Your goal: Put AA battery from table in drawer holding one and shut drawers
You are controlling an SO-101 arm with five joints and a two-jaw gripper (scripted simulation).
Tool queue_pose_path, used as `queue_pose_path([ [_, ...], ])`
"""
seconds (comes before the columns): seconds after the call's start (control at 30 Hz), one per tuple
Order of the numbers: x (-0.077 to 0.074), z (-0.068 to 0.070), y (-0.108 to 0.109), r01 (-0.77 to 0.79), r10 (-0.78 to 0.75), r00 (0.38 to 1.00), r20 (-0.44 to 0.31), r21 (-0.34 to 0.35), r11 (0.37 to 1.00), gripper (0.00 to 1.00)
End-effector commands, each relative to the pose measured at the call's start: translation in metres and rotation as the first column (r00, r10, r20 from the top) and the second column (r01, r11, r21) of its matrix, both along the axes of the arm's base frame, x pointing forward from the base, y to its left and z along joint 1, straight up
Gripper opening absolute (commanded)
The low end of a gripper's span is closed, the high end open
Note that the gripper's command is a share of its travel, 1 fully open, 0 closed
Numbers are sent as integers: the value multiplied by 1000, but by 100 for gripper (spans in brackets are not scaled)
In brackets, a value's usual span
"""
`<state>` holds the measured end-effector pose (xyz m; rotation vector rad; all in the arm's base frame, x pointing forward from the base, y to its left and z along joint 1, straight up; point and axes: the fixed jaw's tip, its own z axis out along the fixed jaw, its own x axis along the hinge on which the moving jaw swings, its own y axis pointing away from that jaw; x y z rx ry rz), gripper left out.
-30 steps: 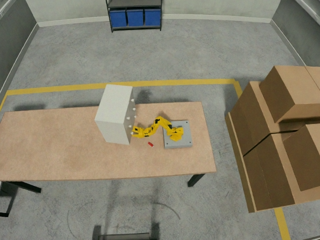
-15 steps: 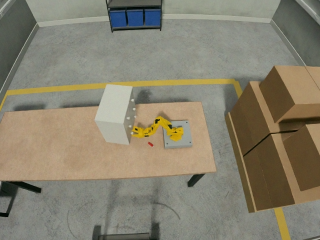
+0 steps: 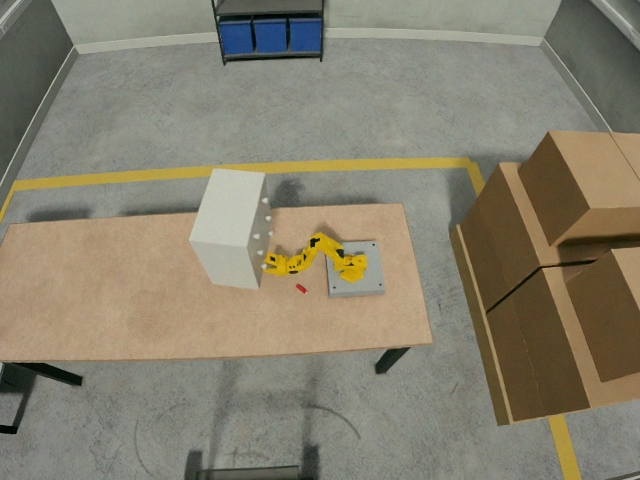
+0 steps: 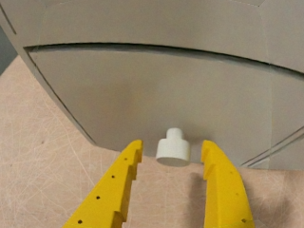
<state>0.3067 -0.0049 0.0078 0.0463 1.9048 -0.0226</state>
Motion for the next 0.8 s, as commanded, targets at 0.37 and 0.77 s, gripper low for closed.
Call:
queue_pose_path([
  [0.37, -4, -5, -3, 11, -11, 1000, -17, 5, 1000, 17],
  [0.77, -4, -5, -3, 11, -11, 1000, -17, 5, 1000, 10],
])
